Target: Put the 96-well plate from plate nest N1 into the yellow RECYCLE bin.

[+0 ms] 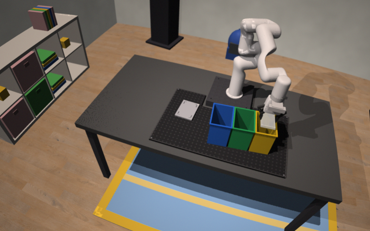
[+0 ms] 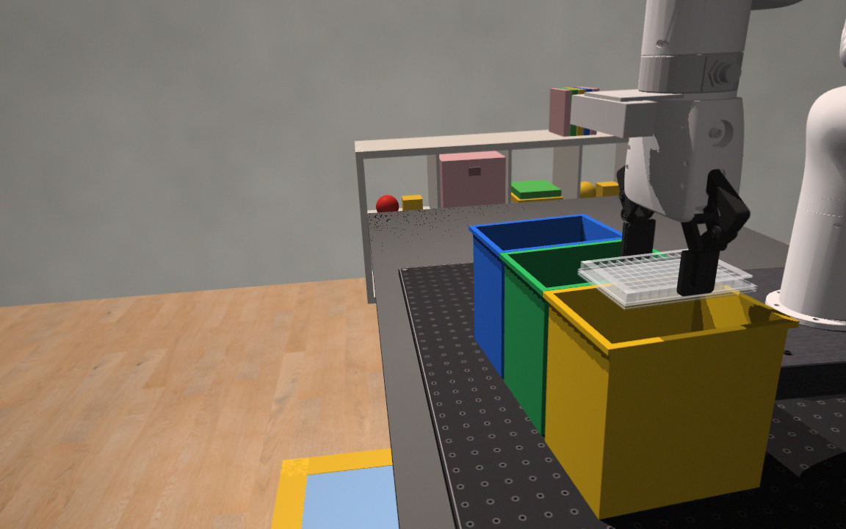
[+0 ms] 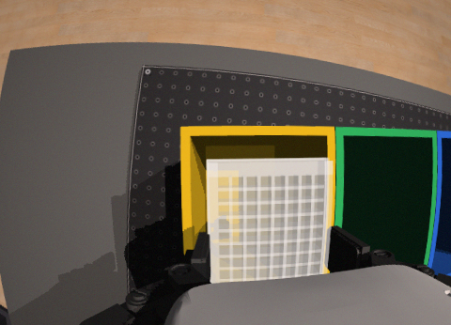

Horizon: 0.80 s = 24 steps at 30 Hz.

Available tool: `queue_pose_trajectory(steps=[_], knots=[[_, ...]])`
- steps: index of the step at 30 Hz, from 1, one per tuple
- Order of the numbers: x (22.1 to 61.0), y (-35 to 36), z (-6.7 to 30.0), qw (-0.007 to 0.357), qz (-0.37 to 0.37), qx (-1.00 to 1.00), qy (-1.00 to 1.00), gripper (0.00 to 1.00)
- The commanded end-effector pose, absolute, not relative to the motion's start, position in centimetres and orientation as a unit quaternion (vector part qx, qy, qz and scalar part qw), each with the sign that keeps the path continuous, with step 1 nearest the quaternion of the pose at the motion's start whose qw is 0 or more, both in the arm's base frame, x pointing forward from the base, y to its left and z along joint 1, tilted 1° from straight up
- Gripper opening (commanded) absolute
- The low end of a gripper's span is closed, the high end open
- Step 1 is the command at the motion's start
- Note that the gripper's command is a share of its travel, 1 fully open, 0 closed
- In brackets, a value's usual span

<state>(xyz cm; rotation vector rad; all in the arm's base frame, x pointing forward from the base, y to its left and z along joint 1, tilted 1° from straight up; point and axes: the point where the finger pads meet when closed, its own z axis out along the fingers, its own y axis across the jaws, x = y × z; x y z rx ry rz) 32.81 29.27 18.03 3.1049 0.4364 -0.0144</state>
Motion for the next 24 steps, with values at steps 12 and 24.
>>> queue_pose_trajectory(steps=[12, 24], knots=[[32.89, 29.35, 18.04, 0.002, -0.003, 0.99, 0.139, 0.0], [32.88, 29.35, 17.88, 0.002, -0.003, 0.99, 0.139, 0.0]])
